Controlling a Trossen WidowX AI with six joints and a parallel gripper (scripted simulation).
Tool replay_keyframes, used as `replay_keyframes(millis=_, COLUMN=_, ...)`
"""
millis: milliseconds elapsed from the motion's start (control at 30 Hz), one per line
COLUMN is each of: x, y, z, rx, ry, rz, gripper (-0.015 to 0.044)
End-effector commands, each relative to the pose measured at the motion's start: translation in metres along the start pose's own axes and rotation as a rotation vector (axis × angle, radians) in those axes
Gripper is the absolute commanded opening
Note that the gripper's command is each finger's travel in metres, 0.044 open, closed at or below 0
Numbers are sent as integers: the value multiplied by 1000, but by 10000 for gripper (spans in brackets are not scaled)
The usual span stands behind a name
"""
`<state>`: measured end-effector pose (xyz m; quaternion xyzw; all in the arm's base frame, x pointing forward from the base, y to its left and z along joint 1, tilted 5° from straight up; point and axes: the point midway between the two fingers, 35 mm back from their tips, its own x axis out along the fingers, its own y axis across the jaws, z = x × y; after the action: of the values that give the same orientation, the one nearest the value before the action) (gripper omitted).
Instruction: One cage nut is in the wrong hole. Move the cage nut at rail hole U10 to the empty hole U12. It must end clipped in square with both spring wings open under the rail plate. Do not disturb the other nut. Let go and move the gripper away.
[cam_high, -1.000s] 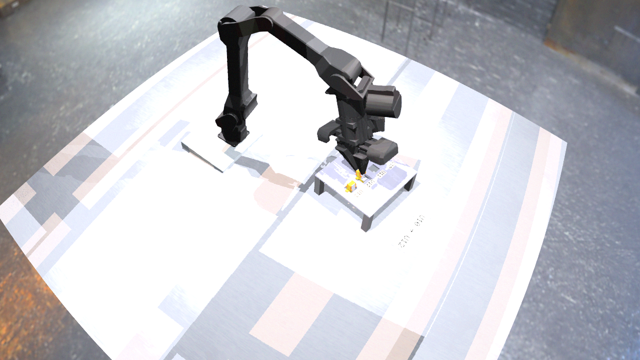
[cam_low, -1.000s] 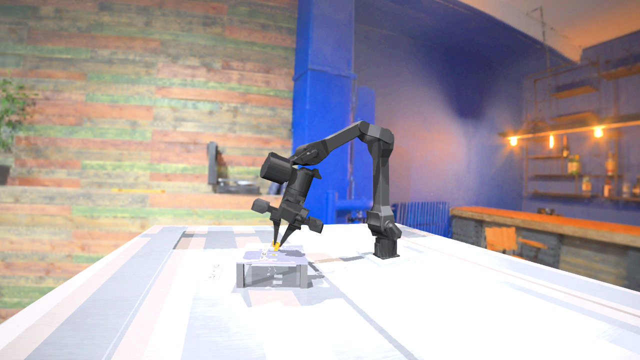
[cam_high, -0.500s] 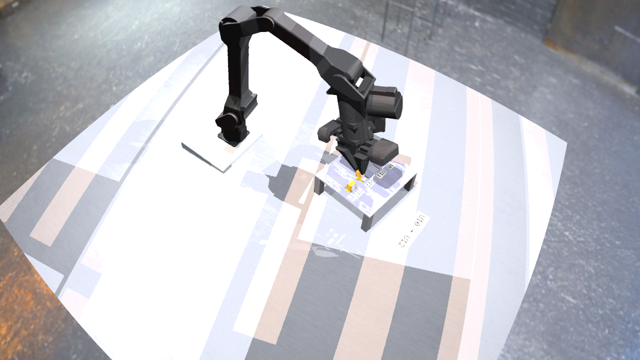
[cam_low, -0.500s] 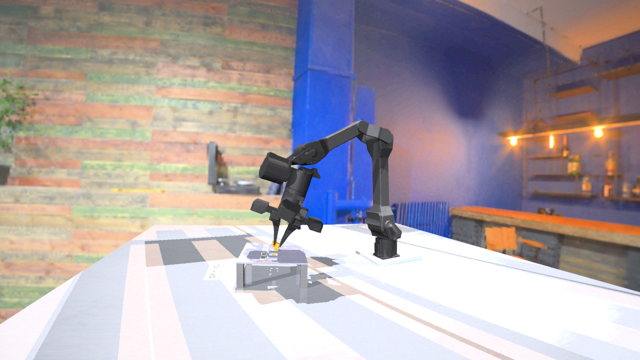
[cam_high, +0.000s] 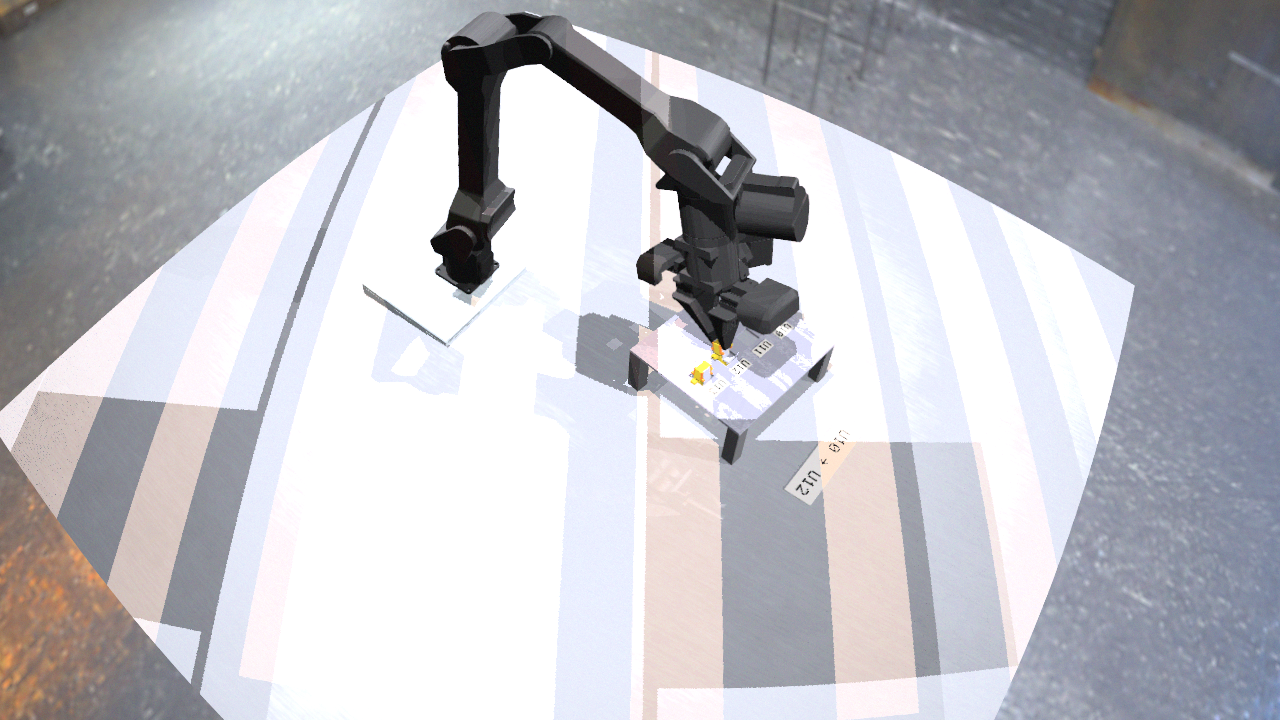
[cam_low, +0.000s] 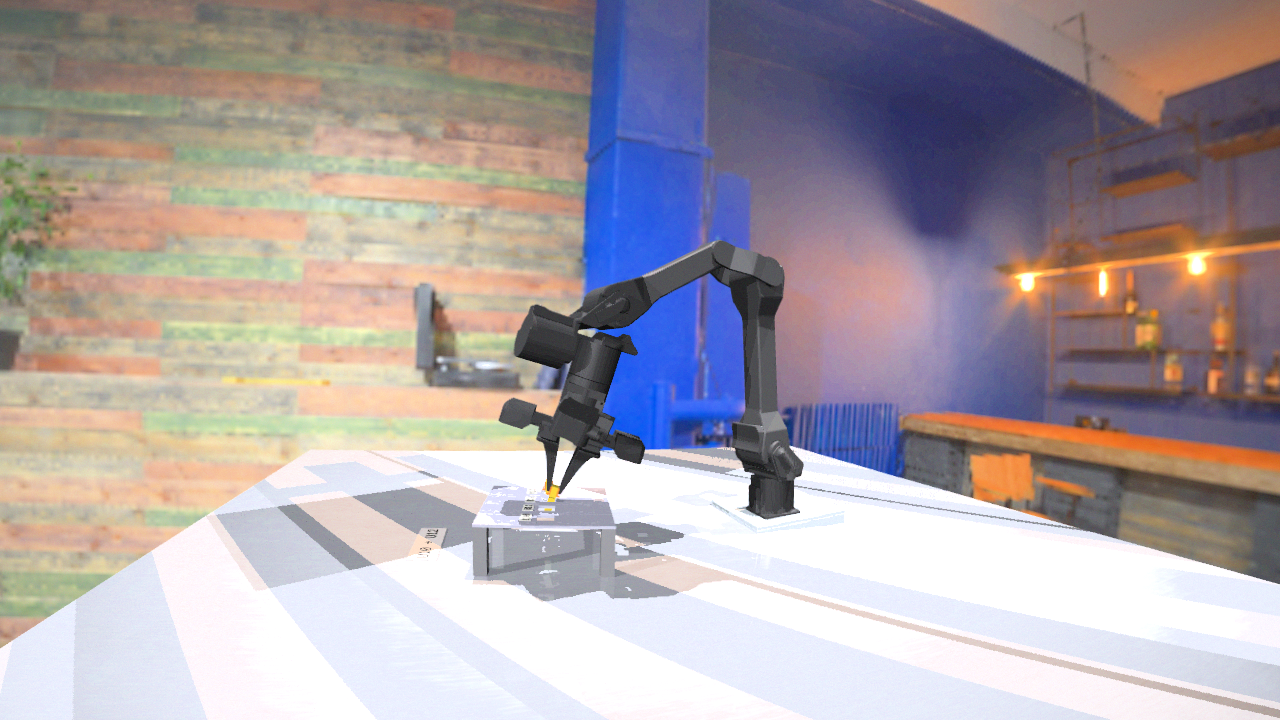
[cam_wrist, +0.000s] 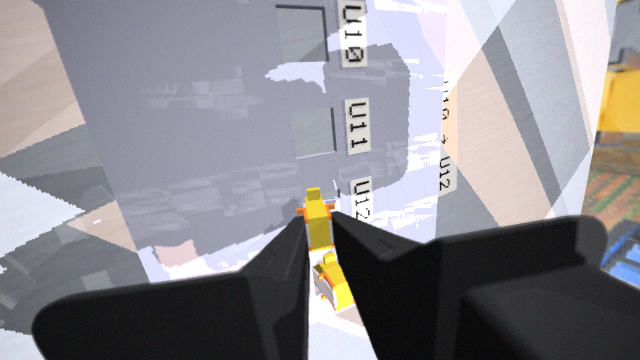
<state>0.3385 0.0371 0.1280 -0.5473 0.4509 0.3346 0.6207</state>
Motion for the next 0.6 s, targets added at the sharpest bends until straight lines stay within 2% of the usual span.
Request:
replay_keyframes(millis=0, x=-1, y=-2, z=1, rx=-4, ry=-4, rz=1, gripper=31)
replay_keyframes(millis=567, x=0, y=-3, z=1, rx=-5, ry=-4, rz=32, gripper=31)
